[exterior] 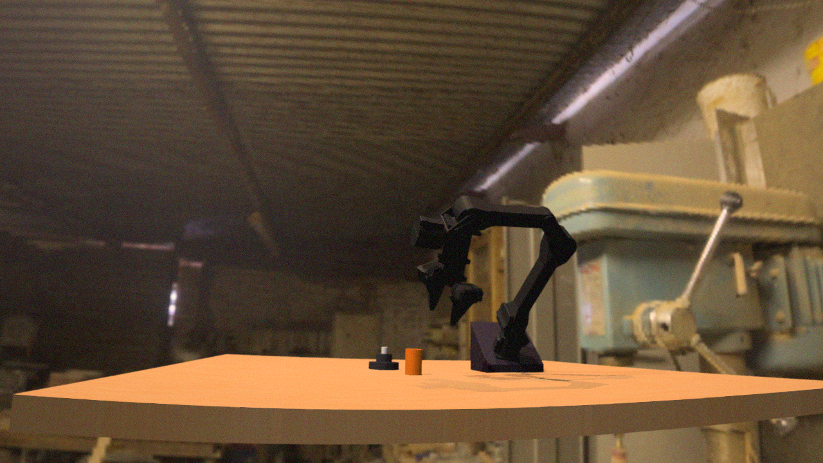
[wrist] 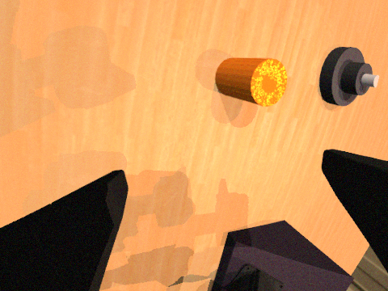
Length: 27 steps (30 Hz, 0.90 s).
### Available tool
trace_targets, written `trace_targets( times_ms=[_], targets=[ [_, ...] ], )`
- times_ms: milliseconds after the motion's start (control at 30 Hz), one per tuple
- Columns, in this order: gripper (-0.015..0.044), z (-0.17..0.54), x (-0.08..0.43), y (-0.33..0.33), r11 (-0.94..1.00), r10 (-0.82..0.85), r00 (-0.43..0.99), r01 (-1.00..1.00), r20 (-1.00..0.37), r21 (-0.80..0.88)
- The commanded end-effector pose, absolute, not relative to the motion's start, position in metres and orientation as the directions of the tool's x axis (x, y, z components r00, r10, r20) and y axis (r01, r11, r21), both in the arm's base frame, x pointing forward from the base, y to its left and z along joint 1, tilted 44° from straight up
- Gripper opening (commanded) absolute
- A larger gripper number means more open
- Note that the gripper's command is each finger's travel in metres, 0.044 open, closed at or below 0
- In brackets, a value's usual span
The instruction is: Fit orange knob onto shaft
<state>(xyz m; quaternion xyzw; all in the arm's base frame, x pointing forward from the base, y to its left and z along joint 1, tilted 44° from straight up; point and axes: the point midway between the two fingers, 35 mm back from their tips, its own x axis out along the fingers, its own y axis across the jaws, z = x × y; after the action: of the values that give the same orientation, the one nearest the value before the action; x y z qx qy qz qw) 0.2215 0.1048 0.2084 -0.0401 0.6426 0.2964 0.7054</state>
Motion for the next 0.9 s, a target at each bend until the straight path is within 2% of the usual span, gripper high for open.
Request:
trace_targets(
  times_ms=[0,100,200,600,867],
  targets=[
    [0.0440,0.165,0.259,0.079,0.829,0.514,-0.132,0.331,-0.848,0.451],
    [0.0440,0.150,0.272,0.065,0.664,0.594,-0.151,0.647,-0.790,0.375],
    [0.0440,0.137,0.281,0.052,0.461,0.665,-0.149,0.853,-0.732,0.245],
    [0.0440,0.137,0.282,0.051,0.429,0.675,-0.147,0.875,-0.723,0.222],
    [0.0440,0.113,0.275,0.078,0.429,0.676,-0.146,0.875,-0.722,0.224]
  ],
)
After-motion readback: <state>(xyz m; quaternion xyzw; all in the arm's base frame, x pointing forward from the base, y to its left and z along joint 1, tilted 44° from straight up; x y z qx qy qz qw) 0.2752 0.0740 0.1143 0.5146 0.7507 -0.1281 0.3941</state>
